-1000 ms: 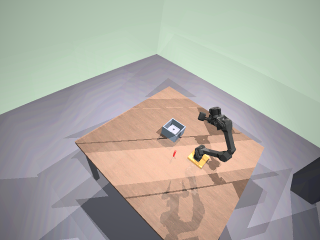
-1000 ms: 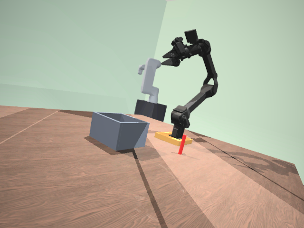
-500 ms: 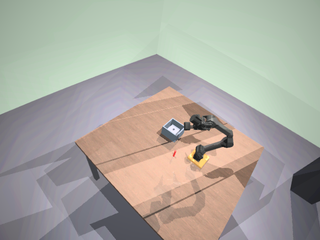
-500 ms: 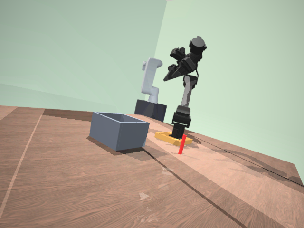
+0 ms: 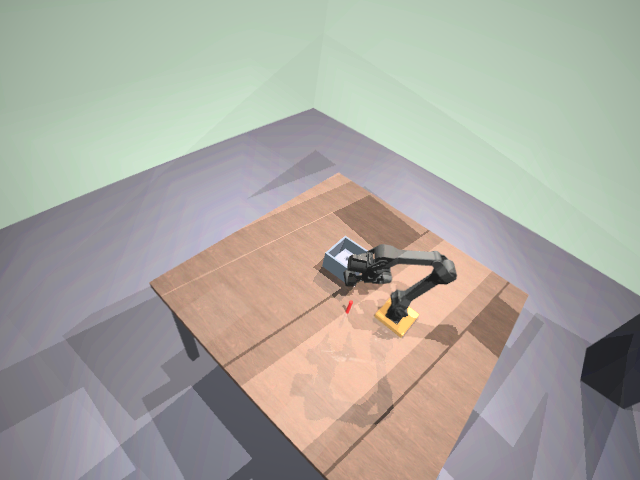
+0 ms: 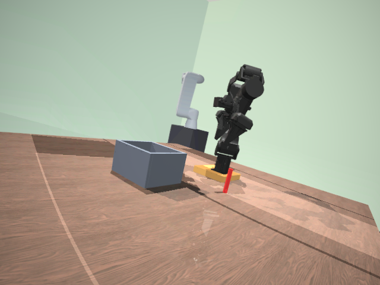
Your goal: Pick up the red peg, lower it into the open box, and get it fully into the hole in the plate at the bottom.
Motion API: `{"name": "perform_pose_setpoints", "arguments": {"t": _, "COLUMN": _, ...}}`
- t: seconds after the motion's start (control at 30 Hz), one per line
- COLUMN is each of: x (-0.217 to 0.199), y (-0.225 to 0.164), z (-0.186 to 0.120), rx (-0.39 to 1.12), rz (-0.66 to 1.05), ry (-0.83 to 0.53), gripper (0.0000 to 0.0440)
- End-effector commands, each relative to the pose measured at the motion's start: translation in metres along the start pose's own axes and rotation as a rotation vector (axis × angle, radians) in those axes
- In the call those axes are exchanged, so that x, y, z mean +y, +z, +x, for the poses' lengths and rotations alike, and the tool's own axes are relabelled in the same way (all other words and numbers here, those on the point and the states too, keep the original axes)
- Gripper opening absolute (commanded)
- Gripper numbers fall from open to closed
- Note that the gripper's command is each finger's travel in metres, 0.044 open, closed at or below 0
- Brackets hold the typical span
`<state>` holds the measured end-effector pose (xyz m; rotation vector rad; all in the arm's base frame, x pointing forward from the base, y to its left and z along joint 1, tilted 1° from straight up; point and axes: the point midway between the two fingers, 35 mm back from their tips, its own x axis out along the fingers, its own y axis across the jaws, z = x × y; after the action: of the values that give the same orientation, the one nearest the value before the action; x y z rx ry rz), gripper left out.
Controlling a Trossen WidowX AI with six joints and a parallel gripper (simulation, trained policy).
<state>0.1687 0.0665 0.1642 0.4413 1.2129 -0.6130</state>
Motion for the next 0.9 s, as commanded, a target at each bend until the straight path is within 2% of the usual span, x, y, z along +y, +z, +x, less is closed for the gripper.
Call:
{"name": "perform_pose_setpoints", "arguments": {"t": 0.0, "x": 0.008, "y": -0.013, "z": 0.025, "rx": 0.045, "rz": 0.049, "ry": -0.034, "gripper": 0.0440}}
{"name": "perform_pose_setpoints", "arguments": {"t": 0.23, "x": 0.022, "y": -0.029, "z": 0.063, "rx": 0.087, "rz": 0.123, "ry": -0.036, "gripper": 0.0440}}
{"name": "perform_pose_setpoints", "arguments": {"t": 0.63, "x": 0.040, "y": -0.052, "z": 0.114, "rx": 0.134, "rz": 0.229, "ry": 0.046, "gripper": 0.0429}}
{"name": "perform_pose_setpoints", "arguments": {"t": 0.73, "x": 0.040, "y": -0.056, "z": 0.121, "rx": 0.152, "rz": 0.256, "ry": 0.048, "gripper": 0.0372}}
{"name": "perform_pose_setpoints", "arguments": {"t": 0.87, "x": 0.038, "y": -0.061, "z": 0.124, "rx": 0.186, "rz": 0.278, "ry": 0.036, "gripper": 0.0268}}
